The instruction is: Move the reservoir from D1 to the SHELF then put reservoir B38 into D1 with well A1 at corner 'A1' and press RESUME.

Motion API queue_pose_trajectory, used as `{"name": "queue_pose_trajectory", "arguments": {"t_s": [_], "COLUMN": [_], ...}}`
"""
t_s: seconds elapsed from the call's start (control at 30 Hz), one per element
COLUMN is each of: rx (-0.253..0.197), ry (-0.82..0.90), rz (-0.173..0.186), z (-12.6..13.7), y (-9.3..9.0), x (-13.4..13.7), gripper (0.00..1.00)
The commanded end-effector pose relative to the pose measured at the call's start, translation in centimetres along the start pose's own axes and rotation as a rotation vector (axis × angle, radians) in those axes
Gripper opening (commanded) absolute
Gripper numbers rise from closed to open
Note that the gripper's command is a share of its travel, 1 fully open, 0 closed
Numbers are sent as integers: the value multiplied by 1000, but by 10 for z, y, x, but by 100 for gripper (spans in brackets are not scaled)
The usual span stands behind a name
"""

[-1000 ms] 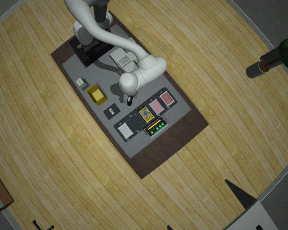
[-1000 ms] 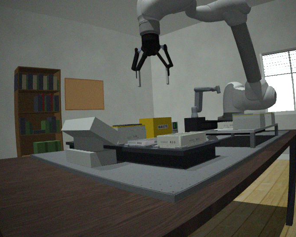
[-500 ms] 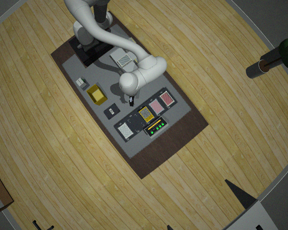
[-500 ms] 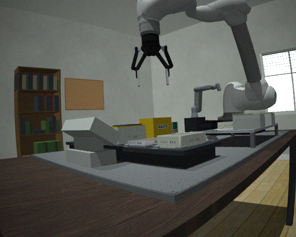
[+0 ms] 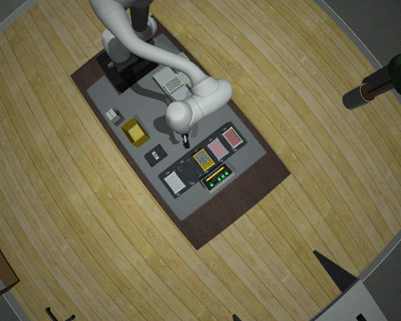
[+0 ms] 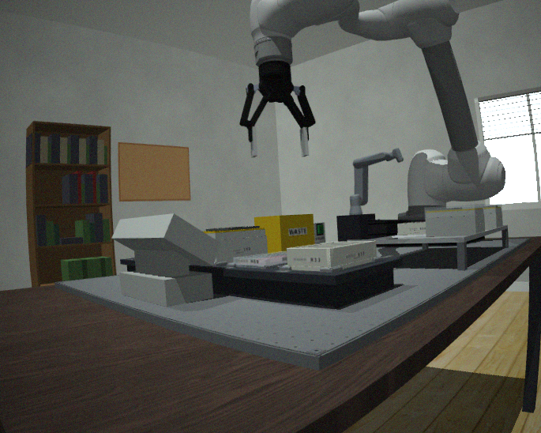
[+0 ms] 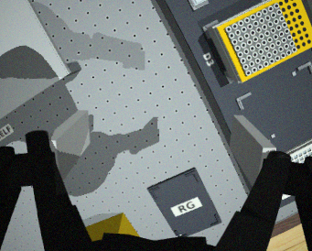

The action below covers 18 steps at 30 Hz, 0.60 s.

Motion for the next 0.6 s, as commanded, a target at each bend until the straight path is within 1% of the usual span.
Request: {"name": "queue_pose_trajectory", "arguments": {"t_s": [0.0, 0.13, 0.2, 0.57], "rx": [0, 0, 0, 0], "ry": [80, 160, 160, 380], "rz": [0, 0, 0, 0], "z": [0, 0, 0, 0], "y": [0, 0, 0, 0], "x": [0, 0, 0, 0], "gripper": [77, 77, 77, 77]}}
Point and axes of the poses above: the point where the finger pads meet when closed, its own y axis back along the fingers, its own x axis across the jaws, z = x × y, the point moved 3 cm from there along y, back along the fingers, and after that the axes turned 11 degrees about y, right-handed, at the moved point
